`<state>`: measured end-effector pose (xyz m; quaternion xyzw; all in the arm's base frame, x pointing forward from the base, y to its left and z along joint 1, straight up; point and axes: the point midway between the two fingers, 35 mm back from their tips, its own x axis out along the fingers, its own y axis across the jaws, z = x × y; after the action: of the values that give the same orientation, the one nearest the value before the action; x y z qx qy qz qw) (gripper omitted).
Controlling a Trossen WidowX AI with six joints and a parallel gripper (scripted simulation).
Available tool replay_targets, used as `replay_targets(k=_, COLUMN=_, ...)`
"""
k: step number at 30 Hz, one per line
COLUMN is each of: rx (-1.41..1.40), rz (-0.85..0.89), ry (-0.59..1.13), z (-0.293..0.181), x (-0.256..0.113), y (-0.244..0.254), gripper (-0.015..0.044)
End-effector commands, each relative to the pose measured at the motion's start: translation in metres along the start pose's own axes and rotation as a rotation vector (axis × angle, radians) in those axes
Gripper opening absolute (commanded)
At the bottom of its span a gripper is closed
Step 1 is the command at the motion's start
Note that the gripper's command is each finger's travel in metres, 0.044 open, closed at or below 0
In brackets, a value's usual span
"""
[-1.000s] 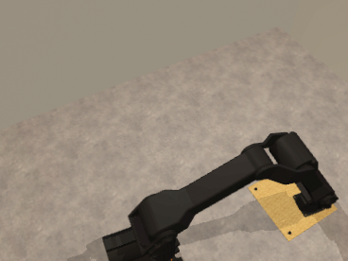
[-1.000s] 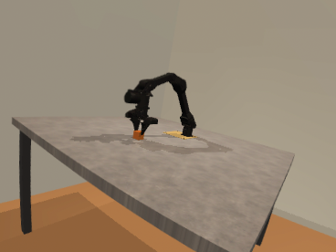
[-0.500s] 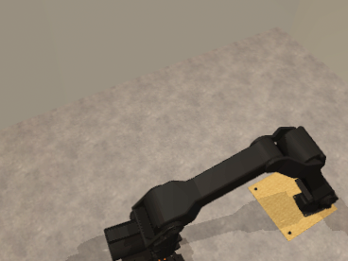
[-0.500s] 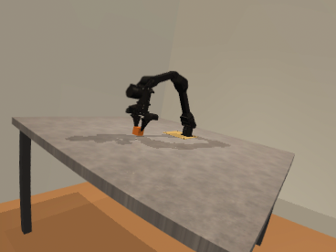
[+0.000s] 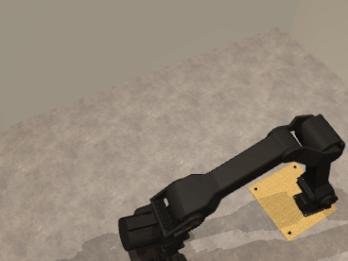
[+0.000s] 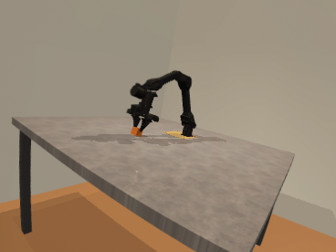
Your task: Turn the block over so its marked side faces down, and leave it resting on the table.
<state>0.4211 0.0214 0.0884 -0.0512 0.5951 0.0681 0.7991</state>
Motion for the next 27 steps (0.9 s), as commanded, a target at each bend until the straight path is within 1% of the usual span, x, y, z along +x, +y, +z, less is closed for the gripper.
replay_targets(k=1, rx=-0.001, rz=0.004, ry=-0.046, z=-0.0003, x=-0.0012, y=0.0007, gripper=0.0)
replay_targets(k=17, rx=-0.007, rz=0.002, ry=-0.246, z=-0.0072, x=-0.0024, y=0.0011, gripper=0.0)
replay_targets(k=21, rx=-0.008, rz=0.001, ry=-0.265, z=-0.008, x=-0.0026, y=0.0011, gripper=0.0)
replay_targets(k=27, rx=0.004, rz=-0.001, ry=-0.335, z=-0.004, x=0.0056, y=0.0001, gripper=0.0)
